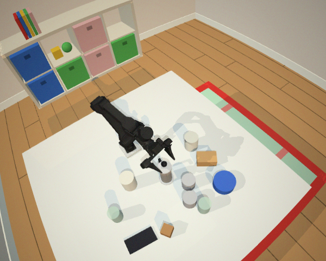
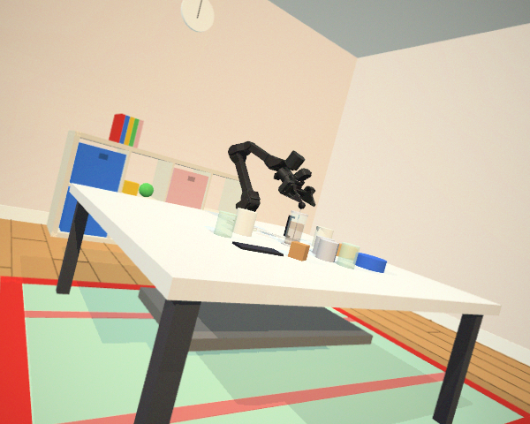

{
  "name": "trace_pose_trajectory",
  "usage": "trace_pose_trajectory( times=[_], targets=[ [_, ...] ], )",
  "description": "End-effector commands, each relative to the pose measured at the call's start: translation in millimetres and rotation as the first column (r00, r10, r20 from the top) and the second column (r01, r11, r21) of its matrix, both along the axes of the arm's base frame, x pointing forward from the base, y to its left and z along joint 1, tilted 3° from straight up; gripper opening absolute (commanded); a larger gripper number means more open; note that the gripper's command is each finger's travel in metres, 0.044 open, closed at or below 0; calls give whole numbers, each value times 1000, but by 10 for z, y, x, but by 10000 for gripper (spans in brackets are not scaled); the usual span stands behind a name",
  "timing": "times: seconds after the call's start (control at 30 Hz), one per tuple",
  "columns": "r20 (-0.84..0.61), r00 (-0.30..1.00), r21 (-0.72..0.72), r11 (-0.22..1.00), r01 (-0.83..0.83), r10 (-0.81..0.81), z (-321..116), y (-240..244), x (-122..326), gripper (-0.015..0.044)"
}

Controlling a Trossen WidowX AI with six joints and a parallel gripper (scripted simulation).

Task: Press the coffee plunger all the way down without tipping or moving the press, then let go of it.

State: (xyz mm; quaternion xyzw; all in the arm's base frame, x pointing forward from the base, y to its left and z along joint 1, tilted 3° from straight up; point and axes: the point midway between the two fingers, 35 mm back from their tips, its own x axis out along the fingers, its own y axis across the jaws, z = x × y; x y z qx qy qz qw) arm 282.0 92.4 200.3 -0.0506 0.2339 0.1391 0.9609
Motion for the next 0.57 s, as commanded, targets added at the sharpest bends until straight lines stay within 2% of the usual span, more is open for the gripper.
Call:
trace_pose_trajectory(
  times=[0.0,0.1,0.53],
  targets=[
    [22,1000,7,1000,3,-3,396,-17,-106,440],
    [17,1000,4,1000,3,-3,664,-57,-259,440],
    [16,1000,3,1000,4,-4,640,-64,-267,440]
  ],
)
